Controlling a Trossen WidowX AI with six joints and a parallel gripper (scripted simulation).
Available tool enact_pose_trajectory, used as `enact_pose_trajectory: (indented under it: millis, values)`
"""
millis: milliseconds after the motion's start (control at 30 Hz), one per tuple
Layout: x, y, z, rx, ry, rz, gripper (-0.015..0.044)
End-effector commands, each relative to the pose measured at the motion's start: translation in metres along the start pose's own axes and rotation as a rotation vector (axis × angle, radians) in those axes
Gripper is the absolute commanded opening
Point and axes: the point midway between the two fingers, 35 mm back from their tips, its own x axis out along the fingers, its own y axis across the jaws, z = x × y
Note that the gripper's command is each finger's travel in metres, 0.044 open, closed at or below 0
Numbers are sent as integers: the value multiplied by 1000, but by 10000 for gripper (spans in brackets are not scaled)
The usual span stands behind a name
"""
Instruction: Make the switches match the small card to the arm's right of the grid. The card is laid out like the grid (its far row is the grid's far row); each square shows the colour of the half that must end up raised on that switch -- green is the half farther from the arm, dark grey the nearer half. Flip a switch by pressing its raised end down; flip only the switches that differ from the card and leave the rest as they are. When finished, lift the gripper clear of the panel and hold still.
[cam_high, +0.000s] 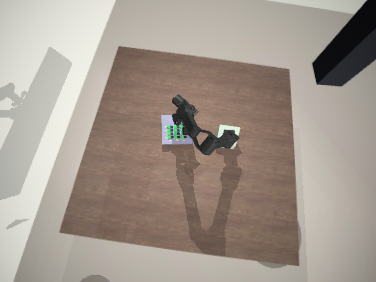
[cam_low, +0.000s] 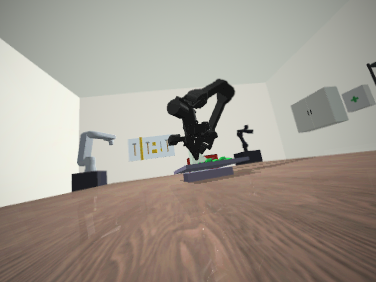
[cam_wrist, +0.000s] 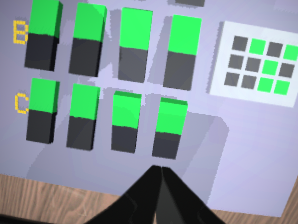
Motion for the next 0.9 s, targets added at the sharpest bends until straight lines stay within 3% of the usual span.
enact_pose_trajectory:
  millis: [0,167,333,867]
  values:
    - [-43,-2,4,-10,-12,-20,0]
    - [-46,0,7,-10,-11,-19,0]
    - [-53,35,53,-11,-12,-17,0]
    - [-53,35,53,-11,-12,-17,0]
